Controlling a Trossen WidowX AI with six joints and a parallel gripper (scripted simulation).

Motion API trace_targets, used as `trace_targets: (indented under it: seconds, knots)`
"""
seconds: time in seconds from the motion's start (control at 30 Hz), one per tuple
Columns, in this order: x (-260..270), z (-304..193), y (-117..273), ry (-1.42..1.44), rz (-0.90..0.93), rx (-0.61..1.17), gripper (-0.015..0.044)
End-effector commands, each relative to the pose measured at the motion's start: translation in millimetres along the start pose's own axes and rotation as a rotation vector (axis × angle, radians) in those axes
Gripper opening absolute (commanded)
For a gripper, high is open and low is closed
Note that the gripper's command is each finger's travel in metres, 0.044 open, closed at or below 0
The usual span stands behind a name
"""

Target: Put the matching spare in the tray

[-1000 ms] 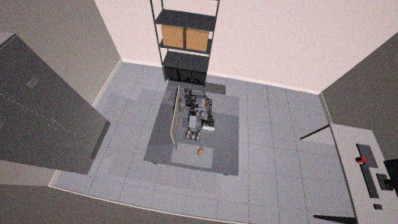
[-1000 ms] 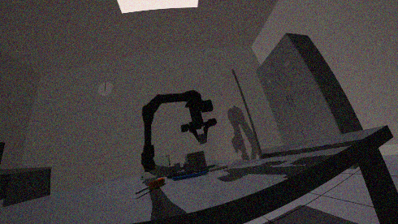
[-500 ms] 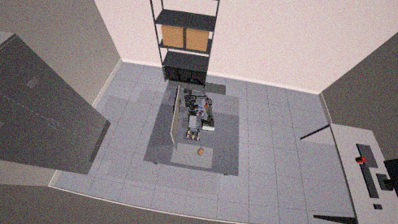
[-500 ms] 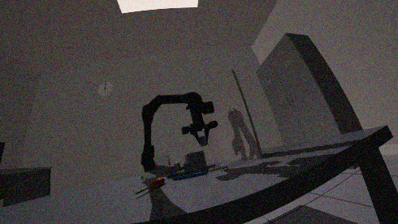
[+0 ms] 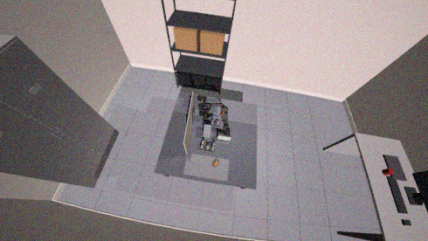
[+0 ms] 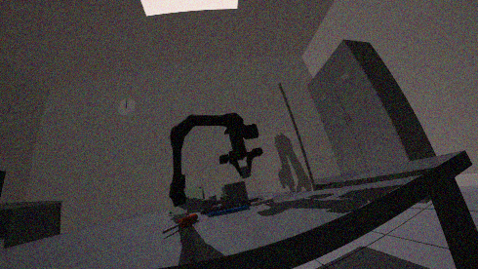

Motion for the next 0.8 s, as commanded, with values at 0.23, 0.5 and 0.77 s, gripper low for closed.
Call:
trace_targets:
  seconds: [0.23, 0.5, 0.77]
  knots:
    - [-0.8, 1.3, -8.1, 0.003, 0.001, -0.006, 0.0]
    - [-1.3, 1.5, -14.8, 0.003, 0.003, -0.007, 0.0]
    - [-1.5, 1.6, -21.4, 0.003, 0.005, -0.009, 0.0]
Point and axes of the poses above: the point midway between the two fingers, 35 mm back from their tips, its own y axis back along the fingers, its own x axis across the jaws, z = x × y, the point moved 1 cm from there along y, back along the fingers, and after that the axes turned 9 degrees about -y, right-handed, at the moved point
